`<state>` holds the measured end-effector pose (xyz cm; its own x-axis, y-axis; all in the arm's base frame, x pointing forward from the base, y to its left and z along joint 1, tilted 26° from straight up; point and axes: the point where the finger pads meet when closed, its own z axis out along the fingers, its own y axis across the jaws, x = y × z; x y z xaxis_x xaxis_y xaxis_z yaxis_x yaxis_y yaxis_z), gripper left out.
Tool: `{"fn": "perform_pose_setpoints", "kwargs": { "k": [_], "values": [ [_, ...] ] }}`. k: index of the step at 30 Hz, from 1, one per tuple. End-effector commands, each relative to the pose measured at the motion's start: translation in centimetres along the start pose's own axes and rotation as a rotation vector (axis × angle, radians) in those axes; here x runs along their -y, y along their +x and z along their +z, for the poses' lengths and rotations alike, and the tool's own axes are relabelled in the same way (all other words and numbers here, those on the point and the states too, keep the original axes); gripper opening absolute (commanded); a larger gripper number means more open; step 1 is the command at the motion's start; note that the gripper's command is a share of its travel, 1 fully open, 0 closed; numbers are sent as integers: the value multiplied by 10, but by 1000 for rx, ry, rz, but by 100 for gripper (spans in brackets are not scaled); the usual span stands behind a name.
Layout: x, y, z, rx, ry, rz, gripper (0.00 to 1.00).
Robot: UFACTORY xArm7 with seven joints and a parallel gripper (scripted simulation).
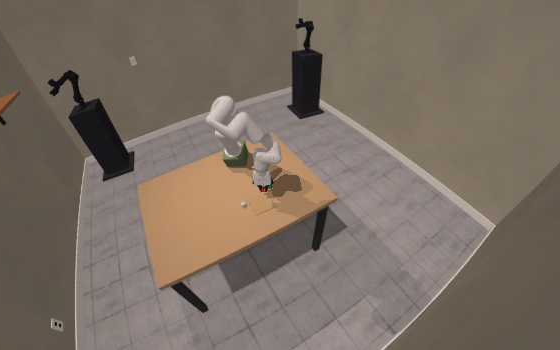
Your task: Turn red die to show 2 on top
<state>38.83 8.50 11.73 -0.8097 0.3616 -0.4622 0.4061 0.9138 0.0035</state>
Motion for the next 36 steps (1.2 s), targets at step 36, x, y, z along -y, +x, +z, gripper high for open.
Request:
{"fn": "perform_pose_setpoints", "kwargs": {
  "k": [36],
  "values": [
    [21, -17, -2, -30, -7, -540, 21]
  ]
}}
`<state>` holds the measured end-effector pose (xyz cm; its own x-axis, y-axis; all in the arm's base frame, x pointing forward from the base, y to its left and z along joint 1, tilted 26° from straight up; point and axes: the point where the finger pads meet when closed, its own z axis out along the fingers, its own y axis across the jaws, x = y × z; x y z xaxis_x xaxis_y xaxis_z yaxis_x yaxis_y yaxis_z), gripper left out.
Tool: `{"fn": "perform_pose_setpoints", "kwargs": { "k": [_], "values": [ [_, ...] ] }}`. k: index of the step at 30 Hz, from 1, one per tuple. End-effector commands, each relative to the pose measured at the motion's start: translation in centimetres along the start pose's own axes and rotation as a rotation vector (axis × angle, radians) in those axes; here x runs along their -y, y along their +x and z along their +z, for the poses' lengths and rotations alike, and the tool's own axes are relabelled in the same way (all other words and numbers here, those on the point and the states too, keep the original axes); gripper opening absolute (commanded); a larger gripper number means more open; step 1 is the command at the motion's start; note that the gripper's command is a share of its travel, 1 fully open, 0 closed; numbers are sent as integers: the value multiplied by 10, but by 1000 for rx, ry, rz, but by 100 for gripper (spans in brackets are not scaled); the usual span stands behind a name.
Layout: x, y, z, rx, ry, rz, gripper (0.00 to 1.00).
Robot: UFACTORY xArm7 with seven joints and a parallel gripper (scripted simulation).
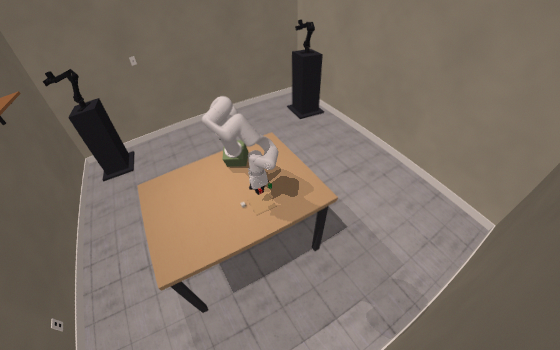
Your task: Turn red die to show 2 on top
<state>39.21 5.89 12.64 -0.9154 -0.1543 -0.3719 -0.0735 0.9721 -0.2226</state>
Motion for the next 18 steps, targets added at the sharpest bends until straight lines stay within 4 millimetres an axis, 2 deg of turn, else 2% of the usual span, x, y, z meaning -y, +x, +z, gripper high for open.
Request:
{"fn": "perform_pose_setpoints", "kwargs": {
  "k": [1, 6, 16, 18],
  "values": [
    [0, -1, -1, 2, -1, 0, 21],
    [0, -1, 8, 2, -1, 0, 21],
    [0, -1, 51, 2, -1, 0, 21],
    [0, -1, 51, 2, -1, 0, 21]
  ]
}}
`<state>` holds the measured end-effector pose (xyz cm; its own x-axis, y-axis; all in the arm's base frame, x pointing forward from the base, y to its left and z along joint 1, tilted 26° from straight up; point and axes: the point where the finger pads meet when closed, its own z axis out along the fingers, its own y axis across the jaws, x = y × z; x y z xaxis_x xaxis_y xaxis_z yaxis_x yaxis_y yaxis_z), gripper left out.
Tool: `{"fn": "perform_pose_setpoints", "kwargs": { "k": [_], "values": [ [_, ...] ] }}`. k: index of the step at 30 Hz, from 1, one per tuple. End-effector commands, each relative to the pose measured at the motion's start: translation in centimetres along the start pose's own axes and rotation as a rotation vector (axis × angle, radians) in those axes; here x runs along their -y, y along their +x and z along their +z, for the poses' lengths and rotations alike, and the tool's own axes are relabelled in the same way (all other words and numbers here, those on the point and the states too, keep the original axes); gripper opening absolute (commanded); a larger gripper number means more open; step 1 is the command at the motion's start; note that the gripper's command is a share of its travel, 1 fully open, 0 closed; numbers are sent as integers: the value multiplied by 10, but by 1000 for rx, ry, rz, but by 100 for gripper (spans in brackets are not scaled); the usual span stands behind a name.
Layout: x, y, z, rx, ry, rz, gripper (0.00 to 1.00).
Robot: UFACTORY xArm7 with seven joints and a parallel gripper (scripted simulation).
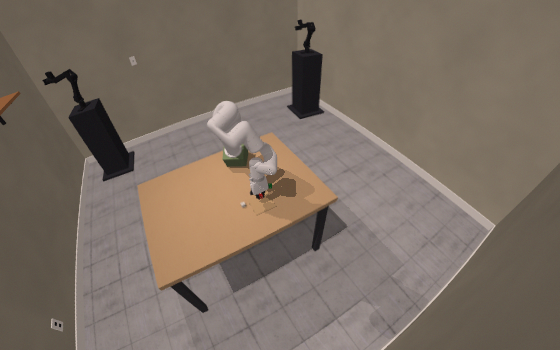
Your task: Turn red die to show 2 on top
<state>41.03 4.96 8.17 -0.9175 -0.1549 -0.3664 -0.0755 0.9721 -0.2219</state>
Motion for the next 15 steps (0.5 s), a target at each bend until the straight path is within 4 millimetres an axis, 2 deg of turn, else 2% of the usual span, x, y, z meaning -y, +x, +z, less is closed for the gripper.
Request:
{"fn": "perform_pose_setpoints", "kwargs": {
  "k": [1, 8, 15],
  "values": [
    [-1, -3, 7, 8, 1, 2, 21],
    [-1, -3, 34, 8, 1, 2, 21],
    [0, -3, 45, 8, 1, 2, 21]
  ]
}}
